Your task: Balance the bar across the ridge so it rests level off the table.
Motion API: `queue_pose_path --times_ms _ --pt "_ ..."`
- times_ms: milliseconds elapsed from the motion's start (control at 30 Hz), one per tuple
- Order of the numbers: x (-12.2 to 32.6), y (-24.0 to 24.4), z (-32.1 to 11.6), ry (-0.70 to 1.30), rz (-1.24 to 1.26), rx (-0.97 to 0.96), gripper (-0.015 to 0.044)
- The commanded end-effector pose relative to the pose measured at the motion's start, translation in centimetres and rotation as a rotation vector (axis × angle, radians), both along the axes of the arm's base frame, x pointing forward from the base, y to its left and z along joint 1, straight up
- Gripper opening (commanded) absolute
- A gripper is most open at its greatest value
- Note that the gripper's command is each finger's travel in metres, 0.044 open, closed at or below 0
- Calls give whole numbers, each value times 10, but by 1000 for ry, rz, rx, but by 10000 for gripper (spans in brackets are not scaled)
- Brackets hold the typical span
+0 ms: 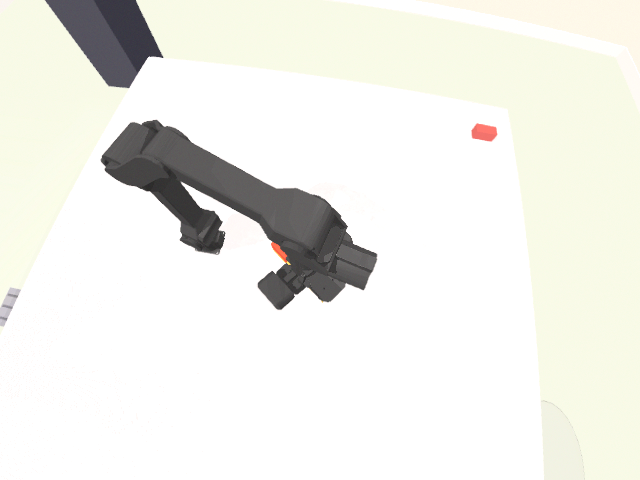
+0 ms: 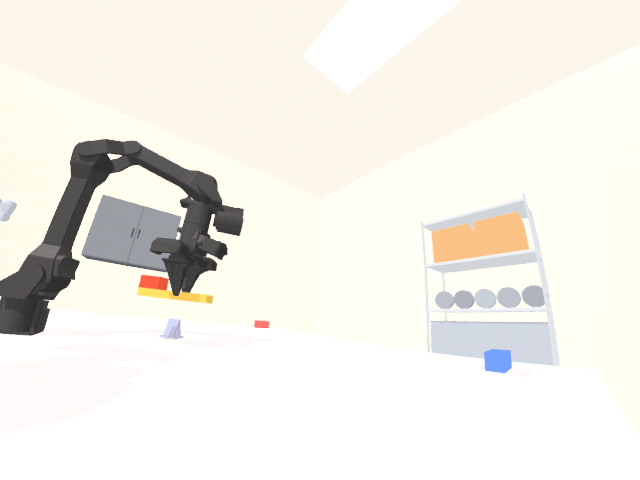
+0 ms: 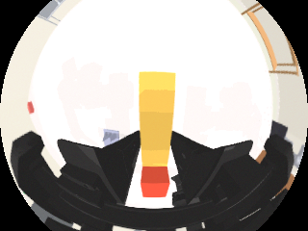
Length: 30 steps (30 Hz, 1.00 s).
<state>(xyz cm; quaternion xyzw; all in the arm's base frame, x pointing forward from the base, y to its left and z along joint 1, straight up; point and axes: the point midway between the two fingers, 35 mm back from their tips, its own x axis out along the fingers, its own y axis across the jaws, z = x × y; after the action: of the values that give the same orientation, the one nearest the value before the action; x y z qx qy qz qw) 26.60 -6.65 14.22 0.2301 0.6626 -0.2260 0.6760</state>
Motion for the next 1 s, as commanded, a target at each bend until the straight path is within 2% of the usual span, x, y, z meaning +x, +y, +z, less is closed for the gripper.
queue_pose_path --times_ms 0,967 --pt "4 5 5 -3 91 -6 0" --pt "39 101 8 -6 1184 -24 0"
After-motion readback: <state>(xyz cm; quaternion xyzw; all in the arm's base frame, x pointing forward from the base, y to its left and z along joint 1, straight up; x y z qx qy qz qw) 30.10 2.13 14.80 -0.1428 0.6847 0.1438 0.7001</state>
